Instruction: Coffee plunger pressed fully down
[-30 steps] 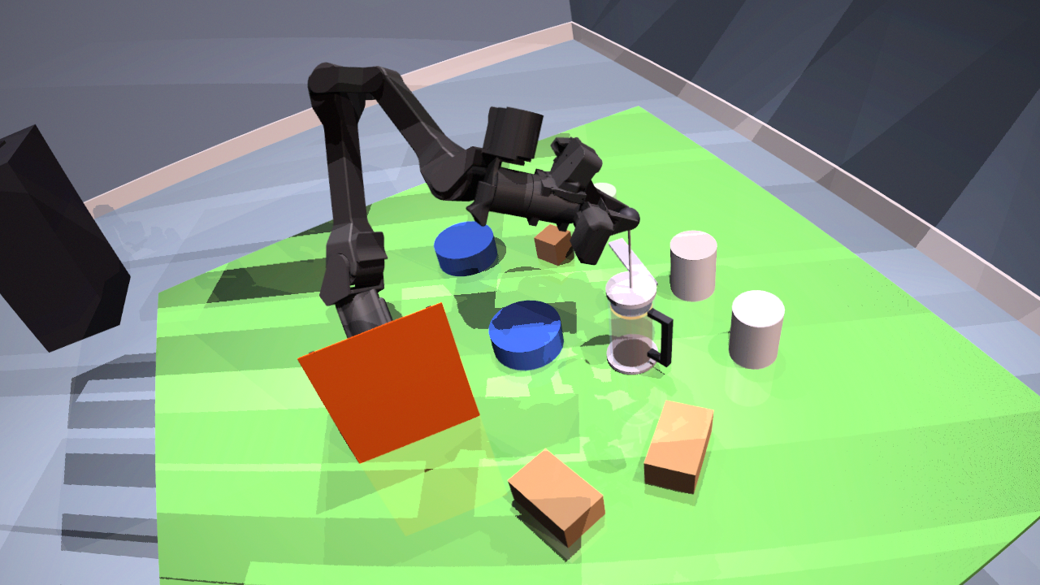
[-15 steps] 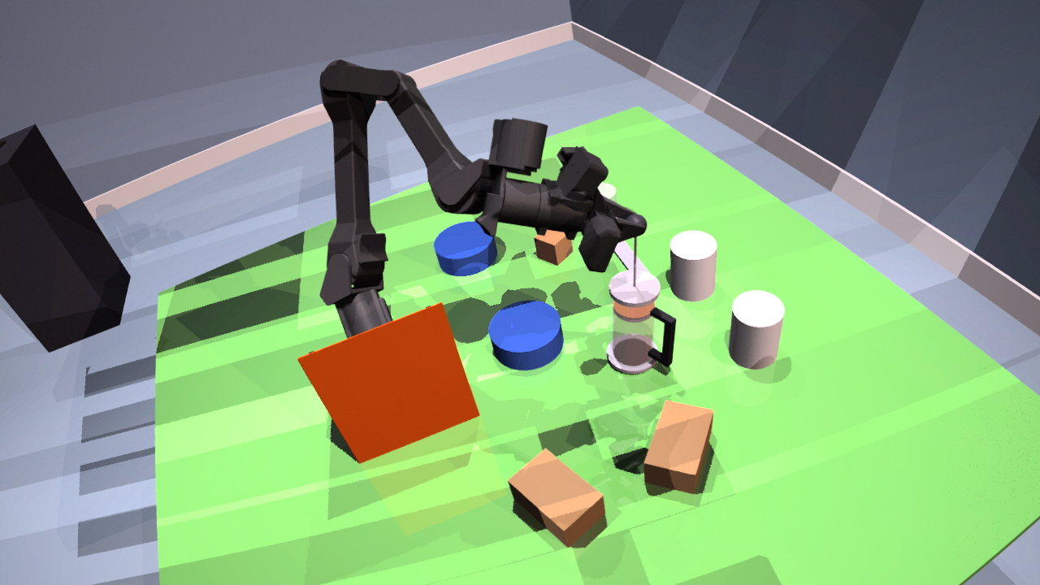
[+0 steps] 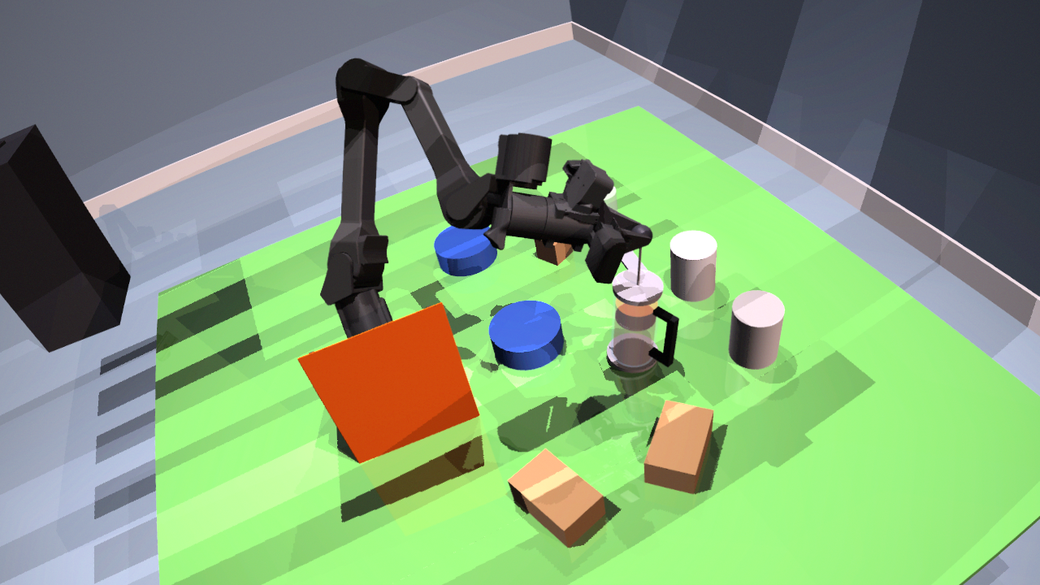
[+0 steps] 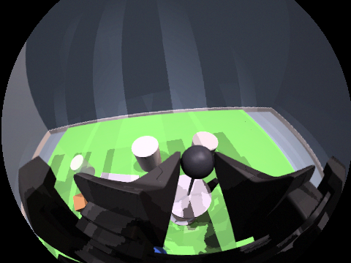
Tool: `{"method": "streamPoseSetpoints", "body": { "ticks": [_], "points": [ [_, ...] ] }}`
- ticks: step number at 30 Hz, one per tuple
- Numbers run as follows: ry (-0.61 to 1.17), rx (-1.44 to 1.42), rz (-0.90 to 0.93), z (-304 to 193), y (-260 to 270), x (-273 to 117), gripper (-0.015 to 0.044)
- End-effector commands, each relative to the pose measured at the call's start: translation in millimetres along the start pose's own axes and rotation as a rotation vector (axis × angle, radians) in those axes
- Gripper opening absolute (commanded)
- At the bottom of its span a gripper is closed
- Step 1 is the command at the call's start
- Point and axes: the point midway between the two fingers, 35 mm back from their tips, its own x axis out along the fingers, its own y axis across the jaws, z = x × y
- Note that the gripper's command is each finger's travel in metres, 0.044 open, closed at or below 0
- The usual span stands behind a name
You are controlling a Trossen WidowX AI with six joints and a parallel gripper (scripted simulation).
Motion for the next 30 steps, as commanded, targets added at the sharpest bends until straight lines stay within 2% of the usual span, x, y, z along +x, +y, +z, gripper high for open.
{"method": "streamPoseSetpoints", "body": {
  "ticks": [1, 30],
  "points": [
    [0.074, 0.031, -0.001, -33, 0, 8, 0.0130],
    [0.070, 0.034, 0.005, -48, 0, 33, 0.0130]
  ]
}}
